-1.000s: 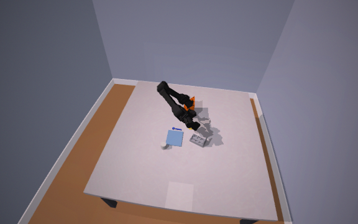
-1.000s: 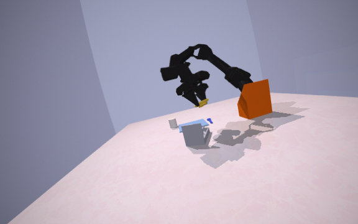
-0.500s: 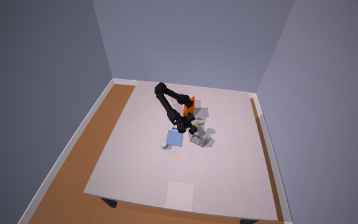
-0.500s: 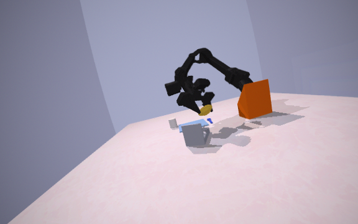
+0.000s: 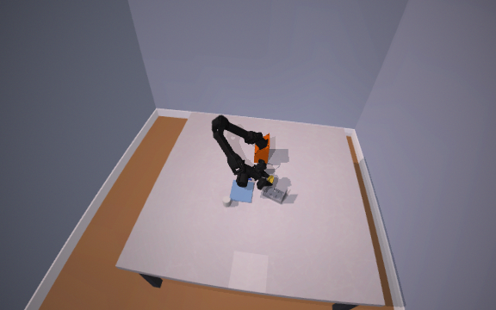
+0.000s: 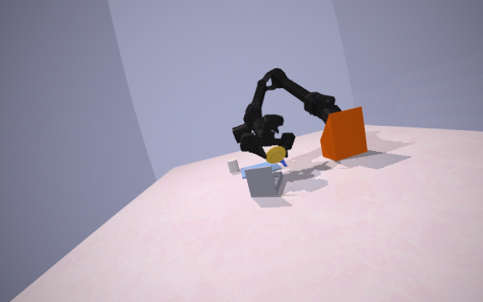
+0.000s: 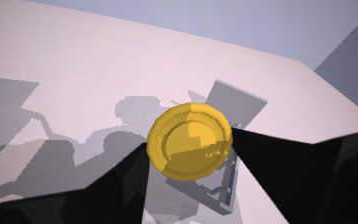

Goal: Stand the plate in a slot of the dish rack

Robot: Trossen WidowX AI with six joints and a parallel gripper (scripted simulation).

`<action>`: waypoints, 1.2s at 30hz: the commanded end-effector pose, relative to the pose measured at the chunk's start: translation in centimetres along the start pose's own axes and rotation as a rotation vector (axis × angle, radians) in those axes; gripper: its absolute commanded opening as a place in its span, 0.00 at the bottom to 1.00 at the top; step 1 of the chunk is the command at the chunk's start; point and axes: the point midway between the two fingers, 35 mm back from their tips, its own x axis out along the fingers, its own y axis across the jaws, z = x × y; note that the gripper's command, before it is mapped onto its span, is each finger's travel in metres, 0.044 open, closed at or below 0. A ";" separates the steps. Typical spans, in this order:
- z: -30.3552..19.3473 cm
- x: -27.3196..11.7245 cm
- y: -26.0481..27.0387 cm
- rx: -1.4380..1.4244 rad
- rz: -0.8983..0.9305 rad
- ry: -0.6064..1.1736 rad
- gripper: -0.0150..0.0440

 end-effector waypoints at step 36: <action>-2.5 -0.5 -0.5 0.187 -0.510 -0.212 0.25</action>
